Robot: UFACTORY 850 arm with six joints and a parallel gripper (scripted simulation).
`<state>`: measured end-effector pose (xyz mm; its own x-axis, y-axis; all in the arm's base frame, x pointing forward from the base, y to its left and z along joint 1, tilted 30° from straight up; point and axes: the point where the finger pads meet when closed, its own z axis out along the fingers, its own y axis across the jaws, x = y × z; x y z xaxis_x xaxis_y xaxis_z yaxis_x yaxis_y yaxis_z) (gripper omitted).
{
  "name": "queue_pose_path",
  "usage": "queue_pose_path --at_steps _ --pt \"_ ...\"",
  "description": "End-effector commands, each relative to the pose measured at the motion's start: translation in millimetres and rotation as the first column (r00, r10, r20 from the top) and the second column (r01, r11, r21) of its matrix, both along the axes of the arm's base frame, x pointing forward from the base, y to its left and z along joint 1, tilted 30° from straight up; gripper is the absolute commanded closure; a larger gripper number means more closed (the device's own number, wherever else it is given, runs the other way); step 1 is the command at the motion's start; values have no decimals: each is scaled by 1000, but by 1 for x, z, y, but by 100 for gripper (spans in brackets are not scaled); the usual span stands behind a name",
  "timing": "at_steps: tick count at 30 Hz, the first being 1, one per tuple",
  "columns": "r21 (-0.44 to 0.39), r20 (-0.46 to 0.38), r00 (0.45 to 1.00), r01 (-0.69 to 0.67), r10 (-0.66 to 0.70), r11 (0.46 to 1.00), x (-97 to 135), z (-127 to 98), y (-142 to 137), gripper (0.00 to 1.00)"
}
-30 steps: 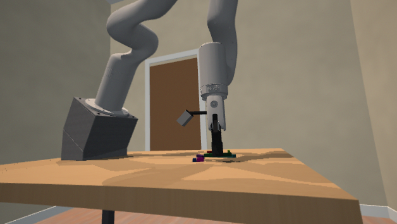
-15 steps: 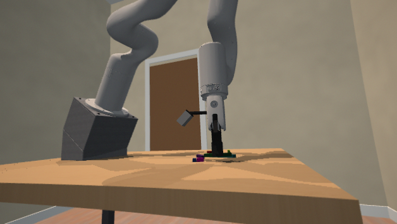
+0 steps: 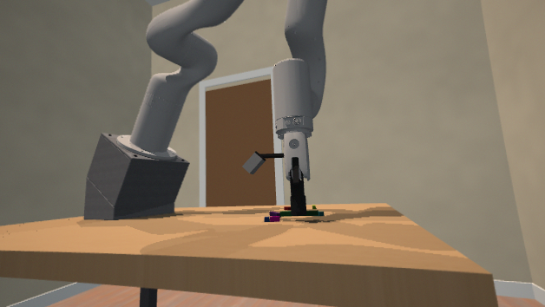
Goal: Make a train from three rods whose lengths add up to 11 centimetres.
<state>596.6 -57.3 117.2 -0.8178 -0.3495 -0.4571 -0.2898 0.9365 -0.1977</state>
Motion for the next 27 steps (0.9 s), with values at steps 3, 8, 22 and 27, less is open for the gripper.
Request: queue_pose_path --at_steps 3,8,22,27 --pt "0 1 1000 0 0 1000 3 -4 0 96" --pt "0 1 1000 0 0 1000 5 -7 0 96" --pt "0 1 1000 0 0 1000 5 -8 0 96" --pt "0 1 1000 0 0 1000 5 -8 0 96"
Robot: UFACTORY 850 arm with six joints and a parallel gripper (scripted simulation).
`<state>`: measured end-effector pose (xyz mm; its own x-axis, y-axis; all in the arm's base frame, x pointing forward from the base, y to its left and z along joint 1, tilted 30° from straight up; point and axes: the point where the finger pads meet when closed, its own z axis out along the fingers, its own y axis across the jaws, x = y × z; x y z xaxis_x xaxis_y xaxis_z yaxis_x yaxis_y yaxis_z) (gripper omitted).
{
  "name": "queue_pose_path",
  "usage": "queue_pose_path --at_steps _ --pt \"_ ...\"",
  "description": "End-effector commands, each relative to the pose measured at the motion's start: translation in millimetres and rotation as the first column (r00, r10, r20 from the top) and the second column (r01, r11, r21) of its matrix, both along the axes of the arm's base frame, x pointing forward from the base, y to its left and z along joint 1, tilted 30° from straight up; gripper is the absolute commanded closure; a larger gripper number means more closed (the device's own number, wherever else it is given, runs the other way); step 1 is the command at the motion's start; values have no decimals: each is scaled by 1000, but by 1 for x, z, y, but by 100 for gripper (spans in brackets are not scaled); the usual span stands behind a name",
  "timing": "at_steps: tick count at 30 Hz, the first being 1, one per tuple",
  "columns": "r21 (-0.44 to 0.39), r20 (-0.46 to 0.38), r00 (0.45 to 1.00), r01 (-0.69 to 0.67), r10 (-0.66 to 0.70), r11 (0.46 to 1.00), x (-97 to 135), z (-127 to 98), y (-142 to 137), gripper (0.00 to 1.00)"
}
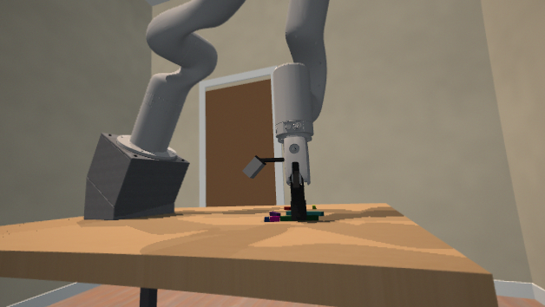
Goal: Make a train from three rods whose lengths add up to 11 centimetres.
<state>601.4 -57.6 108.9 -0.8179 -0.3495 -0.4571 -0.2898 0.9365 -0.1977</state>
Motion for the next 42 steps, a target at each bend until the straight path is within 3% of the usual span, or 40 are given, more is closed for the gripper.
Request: queue_pose_path --at_steps 1,22,37,42 --pt "0 1 1000 0 0 1000 0 1 0 96" --pt "0 1 1000 0 0 1000 0 1 0 96" --pt "0 1 1000 0 0 1000 0 1 0 76" --pt "0 1 1000 0 0 1000 0 1 0 76"
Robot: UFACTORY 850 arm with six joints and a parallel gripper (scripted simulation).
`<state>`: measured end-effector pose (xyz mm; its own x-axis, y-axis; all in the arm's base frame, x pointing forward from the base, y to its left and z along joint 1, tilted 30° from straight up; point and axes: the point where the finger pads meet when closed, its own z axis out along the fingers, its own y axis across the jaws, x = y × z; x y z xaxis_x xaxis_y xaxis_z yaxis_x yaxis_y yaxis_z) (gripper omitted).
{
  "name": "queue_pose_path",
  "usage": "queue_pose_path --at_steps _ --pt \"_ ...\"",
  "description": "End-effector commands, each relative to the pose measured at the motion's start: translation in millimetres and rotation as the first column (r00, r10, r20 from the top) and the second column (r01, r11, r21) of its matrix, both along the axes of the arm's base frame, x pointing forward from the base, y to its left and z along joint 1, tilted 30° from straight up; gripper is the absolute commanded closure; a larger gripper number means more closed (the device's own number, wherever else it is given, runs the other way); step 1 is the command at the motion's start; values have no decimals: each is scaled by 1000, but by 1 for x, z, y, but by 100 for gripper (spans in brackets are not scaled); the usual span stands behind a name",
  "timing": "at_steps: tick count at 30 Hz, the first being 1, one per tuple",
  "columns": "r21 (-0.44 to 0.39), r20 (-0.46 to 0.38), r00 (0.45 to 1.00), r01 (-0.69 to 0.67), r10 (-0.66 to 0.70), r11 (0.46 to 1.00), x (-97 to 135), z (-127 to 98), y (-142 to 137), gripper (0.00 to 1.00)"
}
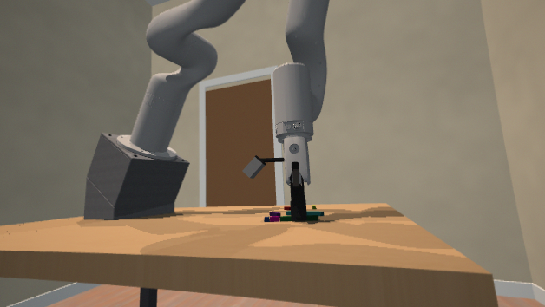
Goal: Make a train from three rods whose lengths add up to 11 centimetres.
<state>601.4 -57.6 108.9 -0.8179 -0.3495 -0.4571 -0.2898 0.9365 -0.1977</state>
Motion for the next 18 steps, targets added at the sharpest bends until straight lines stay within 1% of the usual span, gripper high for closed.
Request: queue_pose_path --at_steps 1,10,14,18 --pt "0 1 1000 0 0 1000 0 1 0 76" --pt "0 1 1000 0 0 1000 -1 3 0 76" --pt "0 1 1000 0 0 1000 -7 14 0 76" --pt "0 1 1000 0 0 1000 -17 30 1 76"
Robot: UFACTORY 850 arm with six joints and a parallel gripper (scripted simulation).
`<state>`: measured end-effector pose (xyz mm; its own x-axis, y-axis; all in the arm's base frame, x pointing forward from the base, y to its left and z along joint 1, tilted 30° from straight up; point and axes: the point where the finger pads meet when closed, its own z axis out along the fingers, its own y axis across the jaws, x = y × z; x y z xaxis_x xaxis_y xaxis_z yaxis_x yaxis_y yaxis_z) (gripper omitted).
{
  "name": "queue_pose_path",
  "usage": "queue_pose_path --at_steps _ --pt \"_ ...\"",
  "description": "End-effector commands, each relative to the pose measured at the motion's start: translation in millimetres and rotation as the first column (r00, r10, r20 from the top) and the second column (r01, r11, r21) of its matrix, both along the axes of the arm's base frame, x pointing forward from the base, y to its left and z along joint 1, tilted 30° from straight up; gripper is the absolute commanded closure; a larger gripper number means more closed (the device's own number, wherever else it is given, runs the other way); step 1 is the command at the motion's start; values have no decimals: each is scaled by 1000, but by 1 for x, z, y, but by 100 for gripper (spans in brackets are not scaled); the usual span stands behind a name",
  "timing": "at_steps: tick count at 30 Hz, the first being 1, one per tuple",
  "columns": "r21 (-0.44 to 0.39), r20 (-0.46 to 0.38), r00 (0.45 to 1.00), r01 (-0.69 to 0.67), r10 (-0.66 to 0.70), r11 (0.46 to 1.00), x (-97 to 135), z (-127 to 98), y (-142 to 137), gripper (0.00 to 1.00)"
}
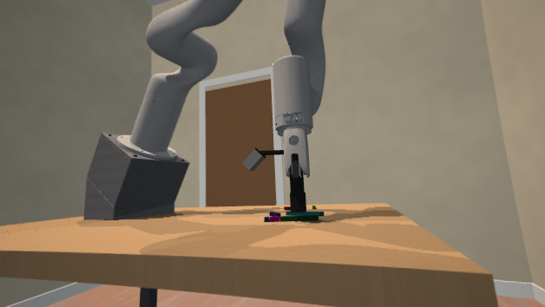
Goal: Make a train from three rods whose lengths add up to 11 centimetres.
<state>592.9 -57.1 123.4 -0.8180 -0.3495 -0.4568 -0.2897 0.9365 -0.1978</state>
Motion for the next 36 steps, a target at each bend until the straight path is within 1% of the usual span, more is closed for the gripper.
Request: queue_pose_path --at_steps 1,5,7,12,15,19,20,36 --pt "0 1 1000 0 0 1000 -11 21 1 76" --pt "0 1 1000 0 0 1000 -22 40 1 76" --pt "0 1 1000 0 0 1000 -22 40 1 76" --pt "0 1 1000 0 0 1000 -32 58 2 76" --pt "0 1 1000 0 0 1000 -35 63 2 76" --pt "0 1 1000 0 0 1000 -36 64 2 76" --pt "0 1 1000 0 0 1000 -36 64 2 0" --pt "0 1 1000 0 0 1000 -36 64 2 0"
